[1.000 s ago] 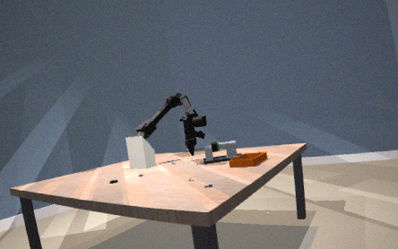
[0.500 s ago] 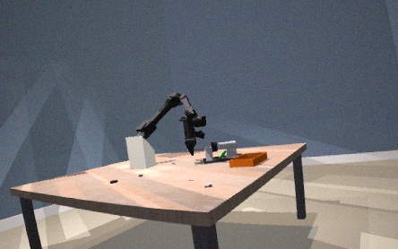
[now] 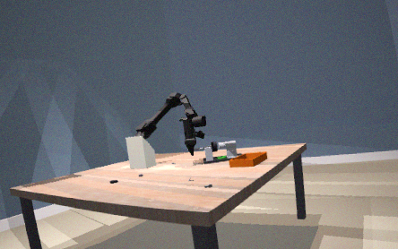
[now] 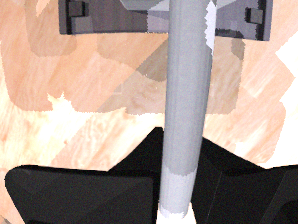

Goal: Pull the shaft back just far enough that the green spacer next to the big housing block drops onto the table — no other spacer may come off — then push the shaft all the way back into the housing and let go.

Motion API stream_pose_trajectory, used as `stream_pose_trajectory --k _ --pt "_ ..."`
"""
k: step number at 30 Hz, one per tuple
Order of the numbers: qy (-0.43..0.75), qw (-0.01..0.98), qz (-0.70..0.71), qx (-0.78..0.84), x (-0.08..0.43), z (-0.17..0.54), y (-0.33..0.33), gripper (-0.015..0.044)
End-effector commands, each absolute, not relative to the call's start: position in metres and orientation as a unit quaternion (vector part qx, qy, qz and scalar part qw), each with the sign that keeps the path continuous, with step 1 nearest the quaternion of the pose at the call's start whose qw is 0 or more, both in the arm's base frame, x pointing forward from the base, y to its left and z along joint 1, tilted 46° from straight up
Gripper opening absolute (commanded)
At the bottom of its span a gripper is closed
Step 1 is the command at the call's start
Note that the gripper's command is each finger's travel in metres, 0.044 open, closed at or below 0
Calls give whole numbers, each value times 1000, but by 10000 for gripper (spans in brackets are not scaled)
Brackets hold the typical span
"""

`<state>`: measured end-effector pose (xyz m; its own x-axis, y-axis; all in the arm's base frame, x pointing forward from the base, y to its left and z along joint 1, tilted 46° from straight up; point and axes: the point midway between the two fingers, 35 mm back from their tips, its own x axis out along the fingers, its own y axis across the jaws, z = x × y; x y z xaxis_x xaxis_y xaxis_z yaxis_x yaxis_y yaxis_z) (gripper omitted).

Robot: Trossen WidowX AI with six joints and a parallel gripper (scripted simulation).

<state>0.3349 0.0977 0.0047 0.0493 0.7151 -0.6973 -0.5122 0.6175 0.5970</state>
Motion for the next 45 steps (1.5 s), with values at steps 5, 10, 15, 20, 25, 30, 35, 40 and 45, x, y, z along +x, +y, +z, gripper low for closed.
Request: stream_pose_trajectory --k 5,10,15,20,25,30,35,40,45 --pt "541 718 427 93 335 5 98 0" --pt "541 718 428 92 336 5 98 0" --pt "541 718 428 92 338 6 99 0" --pt "541 718 428 92 340 7 100 0" --pt "541 718 428 92 342 8 100 0" --pt "541 718 428 92 343 9 101 0" --pt "541 718 428 92 345 10 101 0" --pt "541 718 428 92 347 10 102 0" --pt "541 718 428 92 348 11 103 0"
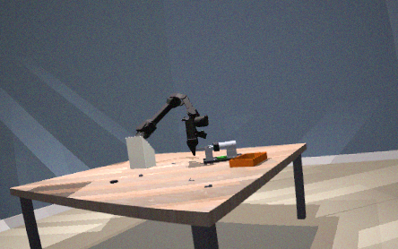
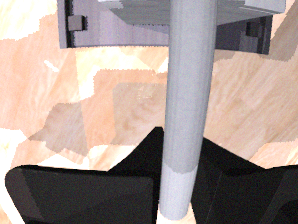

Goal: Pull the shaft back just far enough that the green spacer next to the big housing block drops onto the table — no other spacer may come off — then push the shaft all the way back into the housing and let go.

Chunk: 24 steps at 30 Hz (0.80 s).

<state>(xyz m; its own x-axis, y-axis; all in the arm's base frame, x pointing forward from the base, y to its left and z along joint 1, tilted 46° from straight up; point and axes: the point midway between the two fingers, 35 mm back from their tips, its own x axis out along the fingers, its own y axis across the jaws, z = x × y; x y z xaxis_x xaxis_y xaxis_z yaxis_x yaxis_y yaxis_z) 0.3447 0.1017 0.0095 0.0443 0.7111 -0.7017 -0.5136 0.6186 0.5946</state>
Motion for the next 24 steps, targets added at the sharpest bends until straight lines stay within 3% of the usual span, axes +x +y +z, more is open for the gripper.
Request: stream_pose_trajectory --k 1,24 --pt "541 718 428 92 349 11 103 0" --pt "541 718 428 92 356 15 106 0"
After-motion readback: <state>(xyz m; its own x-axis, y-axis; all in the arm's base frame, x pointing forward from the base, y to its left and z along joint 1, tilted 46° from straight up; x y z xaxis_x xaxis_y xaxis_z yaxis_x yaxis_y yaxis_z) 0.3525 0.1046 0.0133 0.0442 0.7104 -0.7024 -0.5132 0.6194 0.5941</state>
